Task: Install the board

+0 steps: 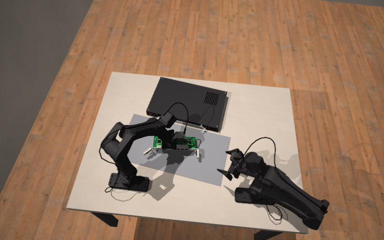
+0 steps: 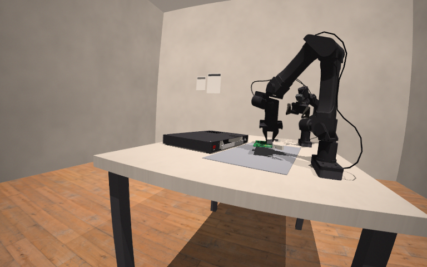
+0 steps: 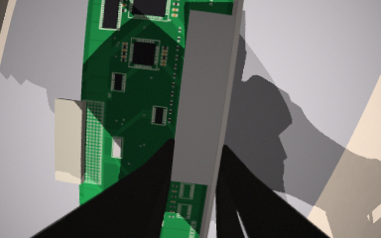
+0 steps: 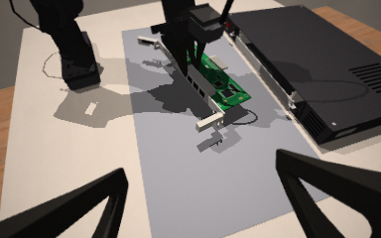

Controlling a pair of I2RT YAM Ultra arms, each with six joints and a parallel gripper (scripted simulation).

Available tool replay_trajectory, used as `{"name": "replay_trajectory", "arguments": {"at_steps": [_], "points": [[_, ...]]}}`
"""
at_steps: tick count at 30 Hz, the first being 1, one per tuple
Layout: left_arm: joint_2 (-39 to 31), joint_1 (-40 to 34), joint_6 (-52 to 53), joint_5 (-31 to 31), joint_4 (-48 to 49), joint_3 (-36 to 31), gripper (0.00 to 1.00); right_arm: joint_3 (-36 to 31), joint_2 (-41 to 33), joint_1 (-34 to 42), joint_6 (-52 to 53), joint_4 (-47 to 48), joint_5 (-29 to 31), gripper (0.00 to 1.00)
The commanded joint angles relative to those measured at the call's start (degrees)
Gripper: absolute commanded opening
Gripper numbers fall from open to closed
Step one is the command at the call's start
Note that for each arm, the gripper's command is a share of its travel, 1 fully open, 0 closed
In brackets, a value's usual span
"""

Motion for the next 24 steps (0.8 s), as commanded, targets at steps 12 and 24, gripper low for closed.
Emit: {"name": "replay_trajectory", "arguments": {"at_steps": [12, 24], "points": [[2.1, 4.0, 9.6, 3.3, -4.0, 4.9, 0.19, 0.2, -0.5, 0.4, 0.7, 0.3, 0.4, 1.00], [12.2, 6.4, 21.6, 4.9, -7.3, 15.3, 0.19, 0.2, -0.5, 0.4, 0.7, 0.3, 0.4, 1.00]]}}
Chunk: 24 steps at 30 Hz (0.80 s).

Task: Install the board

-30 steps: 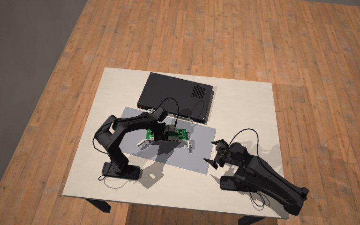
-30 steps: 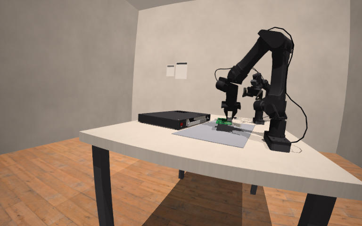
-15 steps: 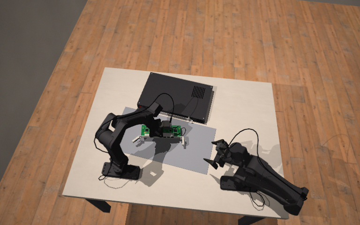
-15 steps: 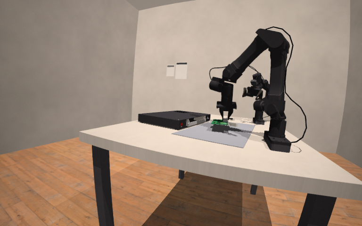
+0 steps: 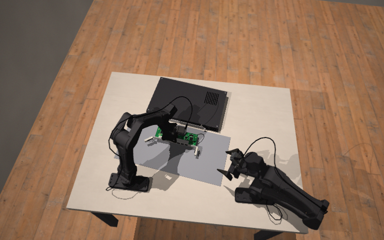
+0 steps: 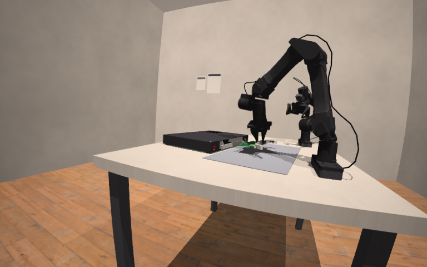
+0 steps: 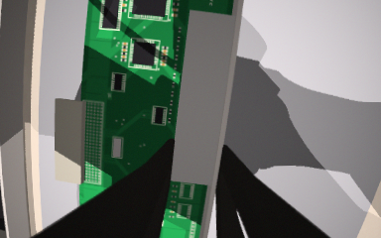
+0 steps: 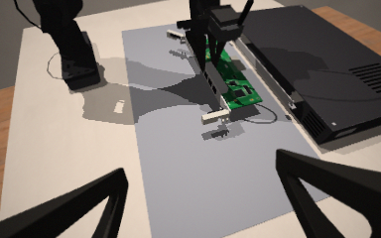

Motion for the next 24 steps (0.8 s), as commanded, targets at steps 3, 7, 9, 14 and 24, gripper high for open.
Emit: {"name": "replay_trajectory", "arguments": {"at_steps": [3, 7, 9, 14, 24], "points": [[-1.3, 0.8, 3.7, 2.3, -0.6, 1.9, 0.19, 0.2, -0.5, 0.4, 0.7, 0.3, 0.4, 1.00], [-1.5, 1.2, 3.9, 1.8, -0.7, 1.4, 0.19, 0.2, -0.5, 0.4, 0.7, 0.3, 0.4, 1.00], [-1.6, 1.4, 3.3, 1.8, -1.5, 1.0, 0.19, 0.2, -0.5, 0.4, 0.7, 0.3, 0.4, 1.00], [-0.3, 1.7, 4.4, 2.4, -2.2, 2.7, 0.19, 0.2, -0.5, 0.4, 0.7, 0.3, 0.4, 1.00], [2.6, 2.5, 4.6, 2.5, -2.4, 6.5, 0.19, 0.2, -0.5, 0.4, 0.7, 0.3, 0.4, 1.00]]}}
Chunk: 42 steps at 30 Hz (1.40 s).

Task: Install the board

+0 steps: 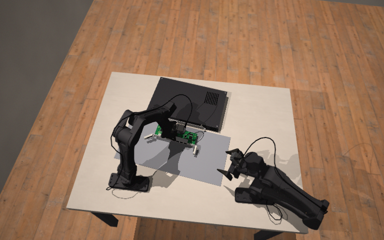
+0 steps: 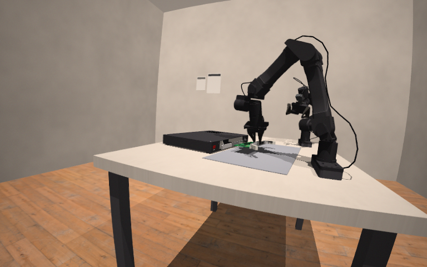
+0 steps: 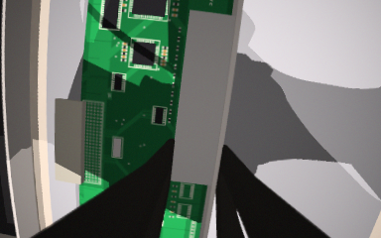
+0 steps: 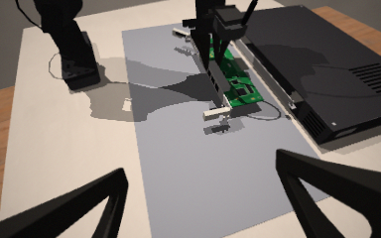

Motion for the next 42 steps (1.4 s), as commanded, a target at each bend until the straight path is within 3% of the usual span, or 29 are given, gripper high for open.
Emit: {"name": "replay_trajectory", "arguments": {"at_steps": [1, 15, 24, 42], "points": [[-0.8, 0.3, 0.2, 1.9, 0.0, 3.0, 0.19, 0.2, -0.5, 0.4, 0.7, 0.3, 0.4, 1.00], [0.0, -0.8, -0.9, 1.4, -2.8, 6.3, 0.19, 0.2, -0.5, 0.4, 0.7, 0.3, 0.4, 1.00], [4.1, 1.3, 1.2, 2.5, 1.2, 8.8, 0.19, 0.2, -0.5, 0.4, 0.7, 0.3, 0.4, 1.00], [2.8, 1.2, 2.1, 3.2, 3.2, 7.9, 0.19, 0.2, -0.5, 0.4, 0.7, 0.3, 0.4, 1.00]]}}
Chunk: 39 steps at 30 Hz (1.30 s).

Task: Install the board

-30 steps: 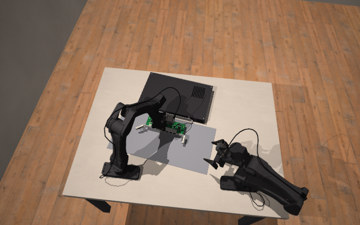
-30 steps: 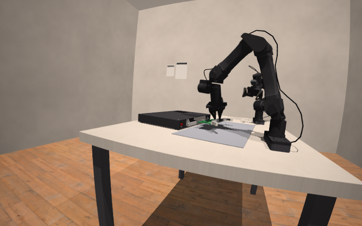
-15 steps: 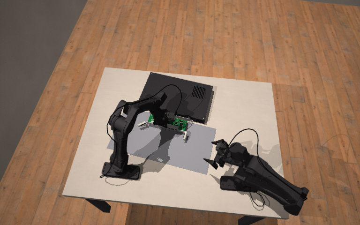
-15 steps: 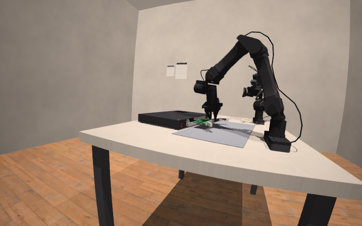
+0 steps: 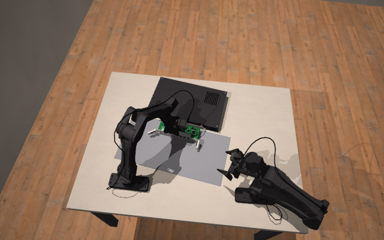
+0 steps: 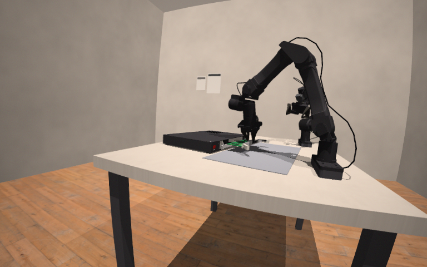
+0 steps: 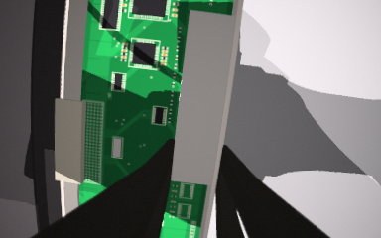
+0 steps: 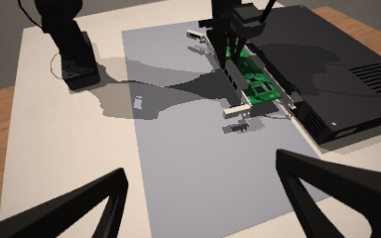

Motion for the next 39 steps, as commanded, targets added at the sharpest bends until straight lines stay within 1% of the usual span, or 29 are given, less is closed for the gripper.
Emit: {"name": "replay_trajectory", "arguments": {"at_steps": [1, 12, 13, 15, 26, 29, 39], "points": [[-2.3, 0.2, 0.6, 2.1, 2.0, 1.5, 0.19, 0.2, -0.5, 0.4, 0.7, 0.3, 0.4, 1.00], [-2.2, 0.2, 0.4, 2.1, 2.1, 1.5, 0.19, 0.2, -0.5, 0.4, 0.7, 0.3, 0.4, 1.00], [-1.4, 0.5, 0.7, 1.6, 0.0, 2.5, 0.19, 0.2, -0.5, 0.4, 0.7, 0.3, 0.4, 1.00], [-0.3, 0.9, 0.8, 1.6, -0.1, 3.7, 0.19, 0.2, -0.5, 0.4, 0.7, 0.3, 0.4, 1.00], [-0.5, 0.6, 0.6, 1.6, 0.5, 3.8, 0.19, 0.2, -0.5, 0.4, 0.7, 0.3, 0.4, 1.00], [1.0, 0.6, 0.6, 2.0, -0.5, 4.1, 0.19, 0.2, -0.5, 0.4, 0.7, 0.3, 0.4, 1.00], [-0.6, 0.5, 0.6, 1.9, 0.0, 4.2, 0.19, 0.2, -0.5, 0.4, 0.7, 0.3, 0.4, 1.00]]}}
